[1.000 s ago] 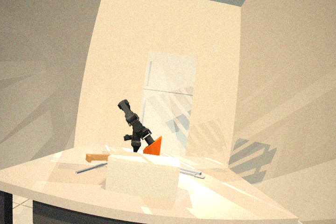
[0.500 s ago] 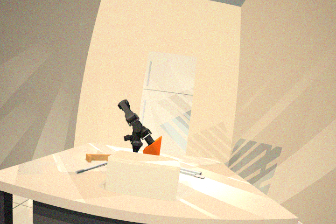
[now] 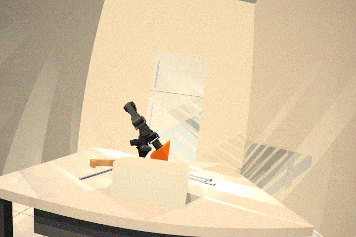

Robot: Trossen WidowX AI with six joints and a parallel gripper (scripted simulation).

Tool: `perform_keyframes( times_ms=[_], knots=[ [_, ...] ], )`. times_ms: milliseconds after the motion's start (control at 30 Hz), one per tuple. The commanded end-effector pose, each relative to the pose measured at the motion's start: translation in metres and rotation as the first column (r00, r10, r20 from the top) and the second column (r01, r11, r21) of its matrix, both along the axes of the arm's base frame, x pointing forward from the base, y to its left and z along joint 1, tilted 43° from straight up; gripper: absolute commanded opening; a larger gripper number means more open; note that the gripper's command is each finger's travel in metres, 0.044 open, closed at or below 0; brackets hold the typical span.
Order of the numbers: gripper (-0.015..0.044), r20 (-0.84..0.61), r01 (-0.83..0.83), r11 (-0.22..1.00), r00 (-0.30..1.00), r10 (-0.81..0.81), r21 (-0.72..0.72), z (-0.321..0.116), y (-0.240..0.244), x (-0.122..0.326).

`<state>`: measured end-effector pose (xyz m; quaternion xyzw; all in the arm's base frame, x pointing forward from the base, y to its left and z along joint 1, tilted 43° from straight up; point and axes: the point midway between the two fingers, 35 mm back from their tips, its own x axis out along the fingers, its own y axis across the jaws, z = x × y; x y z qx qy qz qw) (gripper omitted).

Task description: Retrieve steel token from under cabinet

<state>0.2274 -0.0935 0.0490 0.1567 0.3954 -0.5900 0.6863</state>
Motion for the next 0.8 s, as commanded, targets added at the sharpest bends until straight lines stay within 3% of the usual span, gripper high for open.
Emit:
perform_keyframes(
  times_ms=[0,767],
  knots=[
    [0.0270,-0.026,-0.027,1.000,0.999,0.027,0.000,0.0001,0.0000,0.0000],
    [0.0270,-0.149,-0.158,0.987,0.976,0.158,0.013,0.0001,0.0001,0.0000]
  ],
)
